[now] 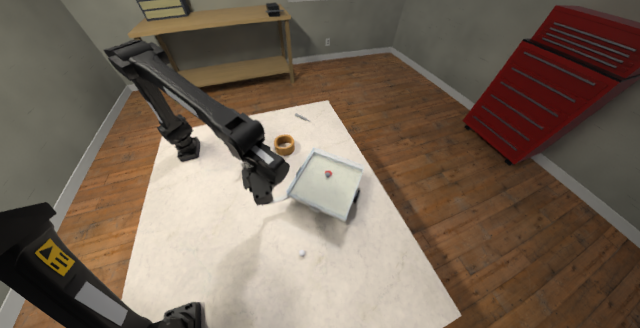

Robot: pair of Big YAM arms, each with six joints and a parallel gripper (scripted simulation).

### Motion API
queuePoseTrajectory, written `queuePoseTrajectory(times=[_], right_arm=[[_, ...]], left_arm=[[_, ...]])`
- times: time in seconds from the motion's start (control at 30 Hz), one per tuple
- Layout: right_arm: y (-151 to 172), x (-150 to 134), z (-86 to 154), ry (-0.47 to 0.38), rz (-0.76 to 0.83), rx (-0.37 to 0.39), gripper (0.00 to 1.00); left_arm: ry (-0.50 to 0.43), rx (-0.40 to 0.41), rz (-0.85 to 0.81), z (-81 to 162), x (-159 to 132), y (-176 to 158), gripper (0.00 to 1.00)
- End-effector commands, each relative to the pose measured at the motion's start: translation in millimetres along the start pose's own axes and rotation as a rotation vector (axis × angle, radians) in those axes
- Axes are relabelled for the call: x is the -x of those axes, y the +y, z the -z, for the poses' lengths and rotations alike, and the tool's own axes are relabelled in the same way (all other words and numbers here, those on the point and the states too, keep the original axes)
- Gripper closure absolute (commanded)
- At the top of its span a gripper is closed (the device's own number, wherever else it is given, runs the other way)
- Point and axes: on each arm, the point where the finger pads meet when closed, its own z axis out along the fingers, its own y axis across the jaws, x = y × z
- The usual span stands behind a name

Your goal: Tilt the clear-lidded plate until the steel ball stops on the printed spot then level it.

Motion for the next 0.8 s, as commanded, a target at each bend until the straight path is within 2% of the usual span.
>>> queuePoseTrajectory(times=[0.0, 0.43, 0.77], right_arm=[[-7.7, 36.0, -6.2, -0.065, -0.013, -0.015, 0.00], [-7.7, 36.0, -6.2, -0.065, -0.013, -0.015, 0.00], [-7.7, 36.0, -6.2, -0.065, -0.013, -0.015, 0.00]], left_arm=[[-0.048, 0.039, -0.002, 33.3, 4.6, 19.0, 1.00], [-0.024, 0.019, -0.002, 15.6, 8.3, 19.5, 1.00], [-0.029, 0.023, -0.005, 14.1, 12.7, 18.4, 1.00]])
